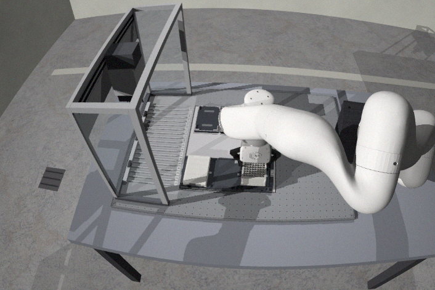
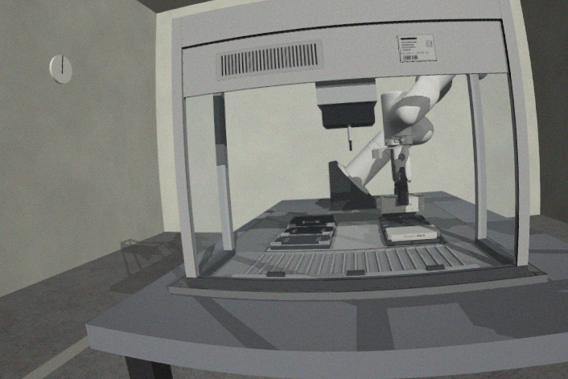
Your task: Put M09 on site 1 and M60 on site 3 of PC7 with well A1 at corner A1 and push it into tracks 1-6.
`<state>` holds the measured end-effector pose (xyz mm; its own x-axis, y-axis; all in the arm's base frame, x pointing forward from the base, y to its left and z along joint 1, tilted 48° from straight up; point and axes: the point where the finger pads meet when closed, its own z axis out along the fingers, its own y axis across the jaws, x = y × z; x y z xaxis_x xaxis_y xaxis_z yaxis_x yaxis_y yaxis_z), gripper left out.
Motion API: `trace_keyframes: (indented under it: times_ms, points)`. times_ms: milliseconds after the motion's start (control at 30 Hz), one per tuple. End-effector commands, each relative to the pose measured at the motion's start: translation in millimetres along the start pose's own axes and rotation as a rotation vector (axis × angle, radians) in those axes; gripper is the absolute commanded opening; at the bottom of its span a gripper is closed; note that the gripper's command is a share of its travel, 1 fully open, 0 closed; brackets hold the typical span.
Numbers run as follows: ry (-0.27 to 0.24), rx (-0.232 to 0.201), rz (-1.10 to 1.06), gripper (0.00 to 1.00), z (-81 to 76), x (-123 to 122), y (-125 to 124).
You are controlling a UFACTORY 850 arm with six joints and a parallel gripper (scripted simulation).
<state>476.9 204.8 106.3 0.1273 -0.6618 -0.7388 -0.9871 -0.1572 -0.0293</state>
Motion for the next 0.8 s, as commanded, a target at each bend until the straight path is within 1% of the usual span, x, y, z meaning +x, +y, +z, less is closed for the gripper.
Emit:
trace_keyframes:
  times_ms: [0,167,767]
  points:
    - [0.0,0.002,-0.001,0.0,7.6,0.0,-0.8]
    - [0.0,0.002,-0.001,0.0,14.9,0.0,-0.8]
    - [0.0,0.002,-0.001,0.0,14.9,0.0,-0.8]
